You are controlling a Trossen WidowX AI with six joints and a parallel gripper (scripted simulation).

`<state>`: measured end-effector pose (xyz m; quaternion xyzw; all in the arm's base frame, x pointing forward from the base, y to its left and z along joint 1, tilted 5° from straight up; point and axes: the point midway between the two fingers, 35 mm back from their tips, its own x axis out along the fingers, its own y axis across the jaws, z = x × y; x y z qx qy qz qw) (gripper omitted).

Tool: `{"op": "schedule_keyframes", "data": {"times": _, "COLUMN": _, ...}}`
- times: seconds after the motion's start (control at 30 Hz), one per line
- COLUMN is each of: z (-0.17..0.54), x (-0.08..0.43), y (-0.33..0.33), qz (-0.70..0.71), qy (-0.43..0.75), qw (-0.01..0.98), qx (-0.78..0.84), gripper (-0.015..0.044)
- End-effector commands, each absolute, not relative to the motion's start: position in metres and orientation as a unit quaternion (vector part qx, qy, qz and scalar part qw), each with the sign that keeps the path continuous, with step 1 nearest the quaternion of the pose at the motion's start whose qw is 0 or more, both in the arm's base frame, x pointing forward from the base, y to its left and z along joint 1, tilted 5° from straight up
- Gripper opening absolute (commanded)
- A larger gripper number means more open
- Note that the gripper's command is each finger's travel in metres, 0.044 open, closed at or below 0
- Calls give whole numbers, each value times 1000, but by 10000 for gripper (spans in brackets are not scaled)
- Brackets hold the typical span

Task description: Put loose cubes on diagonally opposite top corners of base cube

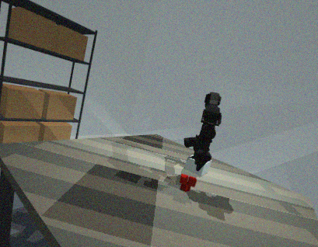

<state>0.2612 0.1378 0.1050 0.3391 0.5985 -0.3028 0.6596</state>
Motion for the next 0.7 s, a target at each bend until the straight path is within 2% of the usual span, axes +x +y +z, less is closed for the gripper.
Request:
{"op": "schedule_keyframes", "data": {"times": 0.0, "z": 109, "x": 261, "y": 138, "qz": -303, "qy": 598, "qw": 660, "qx": 340, "gripper": 400}}
{"op": "schedule_keyframes", "data": {"times": 0.1, "z": 106, "x": 258, "y": 146, "qz": -302, "qy": 599, "qw": 659, "qx": 339, "gripper": 400}}
{"op": "schedule_keyframes", "data": {"times": 0.37, "z": 105, "x": 211, "y": 228, "qz": -301, "qy": 602, "qw": 657, "qx": 341, "gripper": 400}}
{"op": "schedule_keyframes", "data": {"times": 0.67, "z": 104, "x": 210, "y": 230, "qz": -301, "qy": 602, "qw": 657, "qx": 341, "gripper": 400}}
